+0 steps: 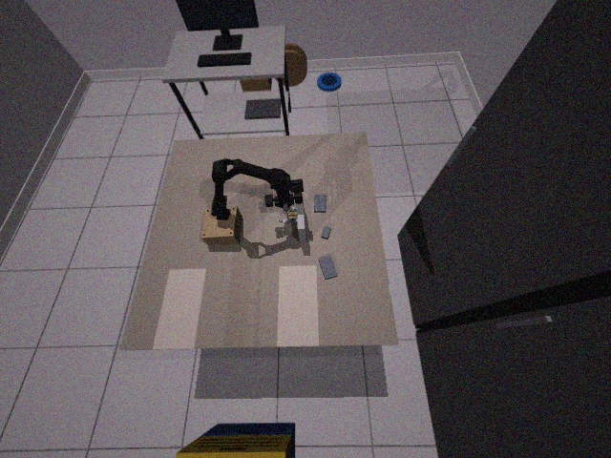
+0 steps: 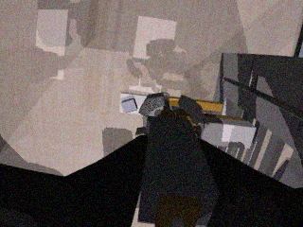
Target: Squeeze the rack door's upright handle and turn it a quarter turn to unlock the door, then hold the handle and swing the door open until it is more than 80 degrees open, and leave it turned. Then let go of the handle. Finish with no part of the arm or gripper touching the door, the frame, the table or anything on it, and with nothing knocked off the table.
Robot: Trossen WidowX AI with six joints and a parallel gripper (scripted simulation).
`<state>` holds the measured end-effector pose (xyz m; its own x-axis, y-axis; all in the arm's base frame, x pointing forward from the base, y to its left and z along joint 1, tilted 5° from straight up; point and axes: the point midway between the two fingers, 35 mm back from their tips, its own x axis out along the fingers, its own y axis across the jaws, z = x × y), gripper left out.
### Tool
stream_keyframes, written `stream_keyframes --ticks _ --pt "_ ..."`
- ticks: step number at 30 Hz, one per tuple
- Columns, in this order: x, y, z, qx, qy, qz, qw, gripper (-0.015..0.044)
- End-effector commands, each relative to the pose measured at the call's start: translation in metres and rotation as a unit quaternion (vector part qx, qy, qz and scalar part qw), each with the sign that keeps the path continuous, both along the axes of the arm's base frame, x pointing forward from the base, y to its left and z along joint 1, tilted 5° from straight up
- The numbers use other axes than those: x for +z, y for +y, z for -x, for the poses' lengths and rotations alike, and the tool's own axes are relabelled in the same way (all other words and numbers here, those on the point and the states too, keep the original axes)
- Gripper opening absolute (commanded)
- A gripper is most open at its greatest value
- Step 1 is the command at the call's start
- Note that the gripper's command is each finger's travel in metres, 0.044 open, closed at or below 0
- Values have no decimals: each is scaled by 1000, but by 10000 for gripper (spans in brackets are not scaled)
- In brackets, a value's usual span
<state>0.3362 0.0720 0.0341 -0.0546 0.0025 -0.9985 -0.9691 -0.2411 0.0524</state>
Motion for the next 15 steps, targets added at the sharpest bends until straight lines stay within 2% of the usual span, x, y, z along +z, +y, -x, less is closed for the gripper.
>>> stream_keyframes --ticks 1,4,12,15 --pt "0 1 0 89 -1 -6 996 21" --pt "0 1 0 146 -1 -9 989 21" --pt "0 1 0 150 -1 -9 989 21" --pt "0 1 0 150 -1 -9 989 100"
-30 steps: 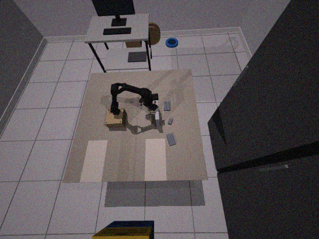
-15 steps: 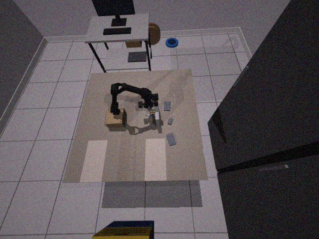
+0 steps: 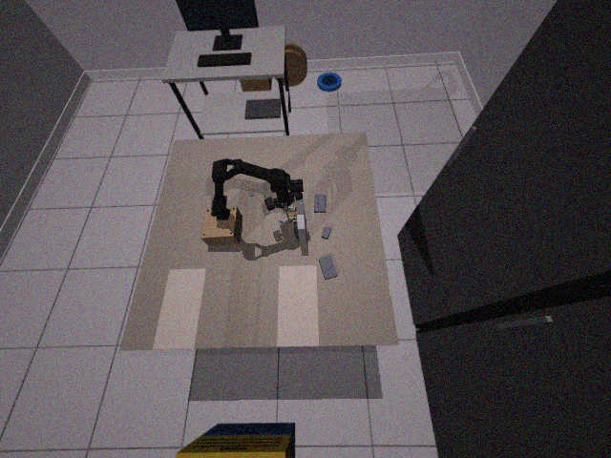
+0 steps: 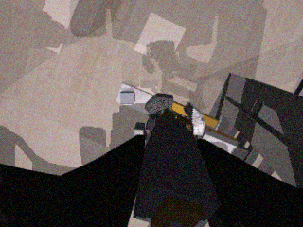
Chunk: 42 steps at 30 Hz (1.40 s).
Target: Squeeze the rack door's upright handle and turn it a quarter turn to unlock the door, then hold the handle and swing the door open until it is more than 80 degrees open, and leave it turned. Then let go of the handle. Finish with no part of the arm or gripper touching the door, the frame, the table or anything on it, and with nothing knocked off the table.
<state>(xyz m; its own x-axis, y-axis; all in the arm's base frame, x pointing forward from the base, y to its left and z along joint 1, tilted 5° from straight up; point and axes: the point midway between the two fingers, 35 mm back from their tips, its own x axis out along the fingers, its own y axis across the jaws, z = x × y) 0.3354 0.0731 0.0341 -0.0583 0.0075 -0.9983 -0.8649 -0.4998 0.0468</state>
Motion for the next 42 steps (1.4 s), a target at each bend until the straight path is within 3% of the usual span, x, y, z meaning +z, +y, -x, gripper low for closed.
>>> stream_keyframes --ticks 1,8,17,25,33,42 --pt "0 -1 -1 11 -3 1 1000 126" --pt "0 -1 -1 11 -3 1 1000 293" --pt "0 -1 -1 -174 -2 11 985 293" --pt "0 -1 -1 -364 0 22 931 293" --pt "0 -1 -1 -540 1 31 841 293" --pt "0 -1 -1 -712 2 41 701 293"
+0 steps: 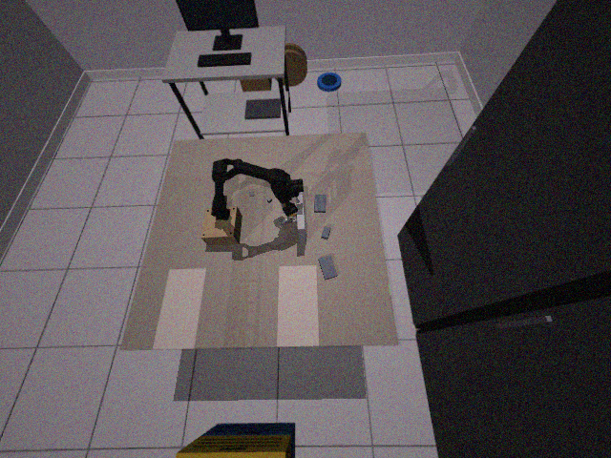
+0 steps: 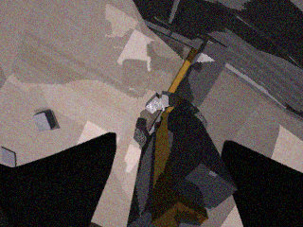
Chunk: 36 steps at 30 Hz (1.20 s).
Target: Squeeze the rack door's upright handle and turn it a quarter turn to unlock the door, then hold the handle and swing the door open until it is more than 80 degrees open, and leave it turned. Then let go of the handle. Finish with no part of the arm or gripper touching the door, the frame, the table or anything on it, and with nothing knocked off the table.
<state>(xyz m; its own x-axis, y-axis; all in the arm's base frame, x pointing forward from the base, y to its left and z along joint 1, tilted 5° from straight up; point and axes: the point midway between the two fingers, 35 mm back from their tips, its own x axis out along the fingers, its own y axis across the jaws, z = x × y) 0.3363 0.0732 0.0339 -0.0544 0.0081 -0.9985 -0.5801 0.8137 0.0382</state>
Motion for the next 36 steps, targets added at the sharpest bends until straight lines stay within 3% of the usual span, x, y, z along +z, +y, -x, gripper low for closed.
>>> stream_keyframes --ticks 1,9,18,27,36 --pt "0 -1 0 -82 0 6 997 293" --pt "0 -1 0 -276 1 17 961 293" --pt "0 -1 0 -482 2 28 876 293" --pt "0 -1 0 -663 3 37 748 293" --pt "0 -1 0 -812 5 45 582 293"
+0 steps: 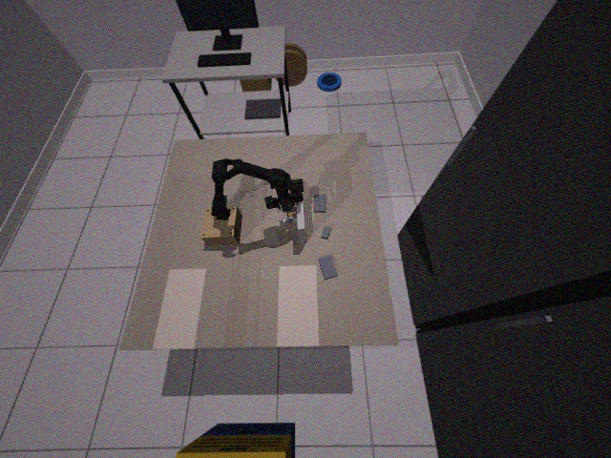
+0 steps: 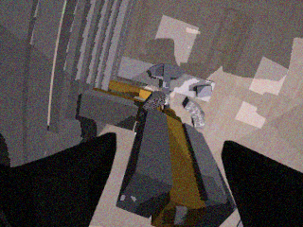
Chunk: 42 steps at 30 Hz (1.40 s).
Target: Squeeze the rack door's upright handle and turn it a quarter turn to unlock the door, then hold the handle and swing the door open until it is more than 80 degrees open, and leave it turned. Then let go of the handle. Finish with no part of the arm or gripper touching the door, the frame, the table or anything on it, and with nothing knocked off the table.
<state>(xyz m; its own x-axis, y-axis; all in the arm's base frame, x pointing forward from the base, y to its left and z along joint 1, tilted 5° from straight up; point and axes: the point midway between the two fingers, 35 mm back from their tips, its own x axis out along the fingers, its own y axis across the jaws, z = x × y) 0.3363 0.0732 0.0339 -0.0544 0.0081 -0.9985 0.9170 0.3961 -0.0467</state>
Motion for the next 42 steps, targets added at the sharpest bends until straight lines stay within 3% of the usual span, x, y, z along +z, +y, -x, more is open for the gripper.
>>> stream_keyframes --ticks 1,5,10,17,30,42 --pt "0 -1 0 -82 0 6 997 293" --pt "0 -1 0 -176 0 11 984 293" --pt "0 -1 0 -192 0 12 981 293" --pt "0 -1 0 -192 0 12 981 110" --pt "0 -1 0 -192 0 12 981 23" --pt "0 -4 5 -116 0 8 993 21"
